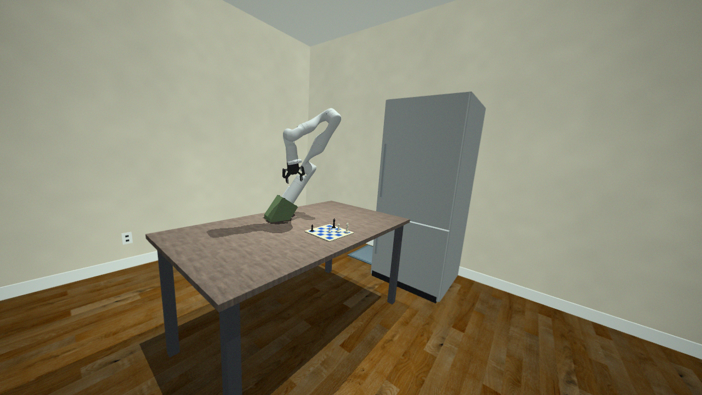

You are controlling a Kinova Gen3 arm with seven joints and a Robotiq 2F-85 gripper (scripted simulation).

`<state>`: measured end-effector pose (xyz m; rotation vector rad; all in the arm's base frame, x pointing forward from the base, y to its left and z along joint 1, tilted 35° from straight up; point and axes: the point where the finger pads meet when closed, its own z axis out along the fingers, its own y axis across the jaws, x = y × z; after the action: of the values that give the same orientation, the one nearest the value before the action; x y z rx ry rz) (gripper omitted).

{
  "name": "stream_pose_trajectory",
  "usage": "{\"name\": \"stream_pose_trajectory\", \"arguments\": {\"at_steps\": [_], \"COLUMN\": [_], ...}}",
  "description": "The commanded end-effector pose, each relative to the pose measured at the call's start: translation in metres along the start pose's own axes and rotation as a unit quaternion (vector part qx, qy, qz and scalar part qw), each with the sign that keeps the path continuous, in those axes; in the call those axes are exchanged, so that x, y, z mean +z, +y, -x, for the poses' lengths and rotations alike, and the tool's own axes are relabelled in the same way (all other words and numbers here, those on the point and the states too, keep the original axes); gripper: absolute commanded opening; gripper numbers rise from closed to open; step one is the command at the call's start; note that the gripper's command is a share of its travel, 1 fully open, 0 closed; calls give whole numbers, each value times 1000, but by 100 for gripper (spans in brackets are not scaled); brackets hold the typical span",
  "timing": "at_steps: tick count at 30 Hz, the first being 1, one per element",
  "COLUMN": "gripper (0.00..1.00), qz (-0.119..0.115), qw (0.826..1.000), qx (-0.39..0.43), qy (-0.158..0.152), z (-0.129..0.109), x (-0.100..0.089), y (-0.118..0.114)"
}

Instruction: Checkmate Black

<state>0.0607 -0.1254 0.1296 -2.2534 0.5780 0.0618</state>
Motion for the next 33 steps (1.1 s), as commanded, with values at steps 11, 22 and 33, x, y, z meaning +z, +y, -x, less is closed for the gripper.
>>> {"name": "stream_pose_trajectory", "arguments": {"at_steps": [11,22,33], "gripper": [100,100,100], "qz": [0,0,0], "qw": [1000,1000,998], "qx": [0,-3,-55], "qy": [0,0,-17], "z": [0,-1,-22], "x": [0,-1,-8], "y": [0,1,22]}}
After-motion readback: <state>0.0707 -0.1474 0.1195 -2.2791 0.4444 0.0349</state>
